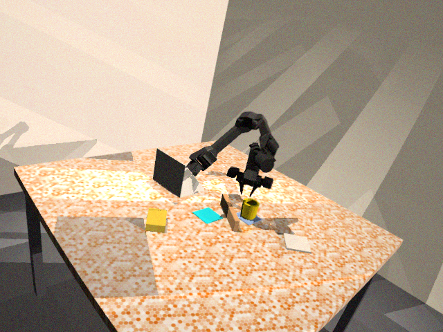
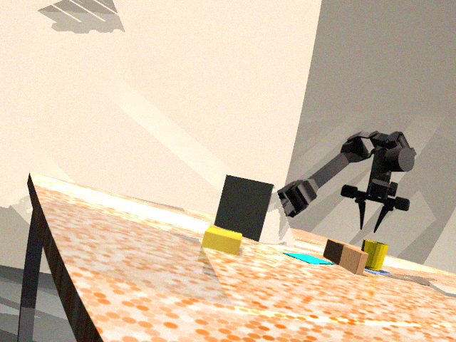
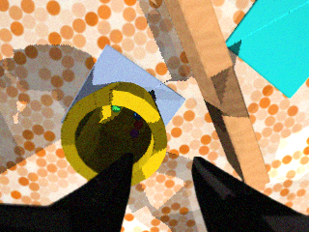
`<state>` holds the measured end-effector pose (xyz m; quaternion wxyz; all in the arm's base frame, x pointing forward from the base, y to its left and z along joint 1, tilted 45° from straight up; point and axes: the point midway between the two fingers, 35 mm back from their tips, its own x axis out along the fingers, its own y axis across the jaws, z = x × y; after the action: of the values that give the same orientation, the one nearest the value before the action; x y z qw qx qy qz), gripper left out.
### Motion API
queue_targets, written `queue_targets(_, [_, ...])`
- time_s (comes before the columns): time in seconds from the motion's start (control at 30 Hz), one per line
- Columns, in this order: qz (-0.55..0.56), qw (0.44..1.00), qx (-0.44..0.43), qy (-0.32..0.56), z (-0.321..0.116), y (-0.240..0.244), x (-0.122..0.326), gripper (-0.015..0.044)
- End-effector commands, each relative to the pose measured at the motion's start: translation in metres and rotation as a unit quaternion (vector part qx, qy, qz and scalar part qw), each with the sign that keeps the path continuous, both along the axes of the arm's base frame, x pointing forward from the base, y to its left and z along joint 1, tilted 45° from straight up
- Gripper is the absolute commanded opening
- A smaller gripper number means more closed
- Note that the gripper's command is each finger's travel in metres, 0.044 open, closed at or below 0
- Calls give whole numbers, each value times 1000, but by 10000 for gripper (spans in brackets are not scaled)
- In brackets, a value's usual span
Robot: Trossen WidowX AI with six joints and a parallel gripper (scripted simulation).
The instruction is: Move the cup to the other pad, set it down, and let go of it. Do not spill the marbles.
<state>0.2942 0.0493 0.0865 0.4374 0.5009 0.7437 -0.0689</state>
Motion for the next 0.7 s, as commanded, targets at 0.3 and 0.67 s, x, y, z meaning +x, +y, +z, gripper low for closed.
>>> queue_targets(0.3, [-2, 1000, 2, 1, -14, 14, -1, 167])
queue_targets(0.67, [-2, 1000, 2, 1, -27, 26, -3, 167])
